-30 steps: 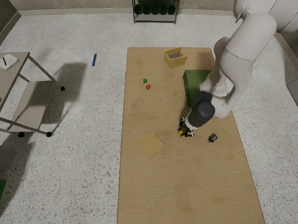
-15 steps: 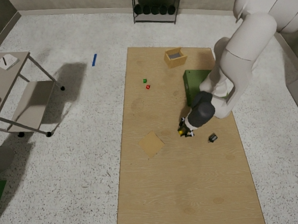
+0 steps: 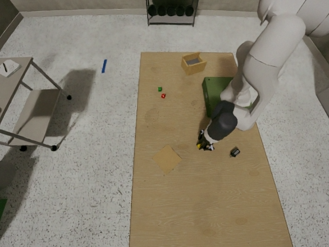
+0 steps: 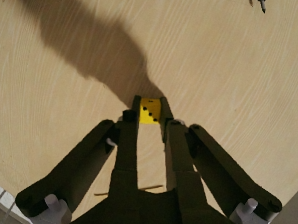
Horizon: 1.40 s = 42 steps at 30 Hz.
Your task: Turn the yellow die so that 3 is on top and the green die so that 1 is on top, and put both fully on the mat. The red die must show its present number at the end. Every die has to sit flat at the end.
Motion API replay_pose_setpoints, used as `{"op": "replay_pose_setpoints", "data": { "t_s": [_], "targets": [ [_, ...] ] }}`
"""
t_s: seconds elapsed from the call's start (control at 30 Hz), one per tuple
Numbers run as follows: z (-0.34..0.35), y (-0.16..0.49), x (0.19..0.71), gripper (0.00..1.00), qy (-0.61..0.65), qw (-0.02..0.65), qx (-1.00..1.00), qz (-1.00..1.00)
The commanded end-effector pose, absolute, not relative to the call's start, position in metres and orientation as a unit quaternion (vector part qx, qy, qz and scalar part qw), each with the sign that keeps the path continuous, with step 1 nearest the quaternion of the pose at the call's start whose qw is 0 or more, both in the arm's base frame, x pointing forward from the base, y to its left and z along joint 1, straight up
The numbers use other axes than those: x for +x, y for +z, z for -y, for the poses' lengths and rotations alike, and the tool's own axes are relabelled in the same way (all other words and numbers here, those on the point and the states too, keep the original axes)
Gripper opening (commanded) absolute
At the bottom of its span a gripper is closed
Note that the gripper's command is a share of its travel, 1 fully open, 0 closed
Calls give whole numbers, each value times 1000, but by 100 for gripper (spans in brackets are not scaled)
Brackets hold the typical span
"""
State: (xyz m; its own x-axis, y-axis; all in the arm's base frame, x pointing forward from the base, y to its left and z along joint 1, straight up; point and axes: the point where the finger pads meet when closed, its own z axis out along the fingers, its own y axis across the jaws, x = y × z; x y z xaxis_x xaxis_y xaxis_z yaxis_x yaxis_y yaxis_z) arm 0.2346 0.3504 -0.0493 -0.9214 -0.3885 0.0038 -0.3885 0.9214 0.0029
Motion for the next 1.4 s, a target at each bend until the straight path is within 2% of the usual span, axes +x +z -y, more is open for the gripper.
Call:
{"op": "replay_pose_setpoints", "data": {
  "t_s": [0.0,0.9,1.37],
  "targets": [
    [-352,-49,235,21,-2,1,196,981],
    [-352,-48,235,21,-2,1,196,981],
    [-352,22,236,21,-2,1,196,981]
  ]
}}
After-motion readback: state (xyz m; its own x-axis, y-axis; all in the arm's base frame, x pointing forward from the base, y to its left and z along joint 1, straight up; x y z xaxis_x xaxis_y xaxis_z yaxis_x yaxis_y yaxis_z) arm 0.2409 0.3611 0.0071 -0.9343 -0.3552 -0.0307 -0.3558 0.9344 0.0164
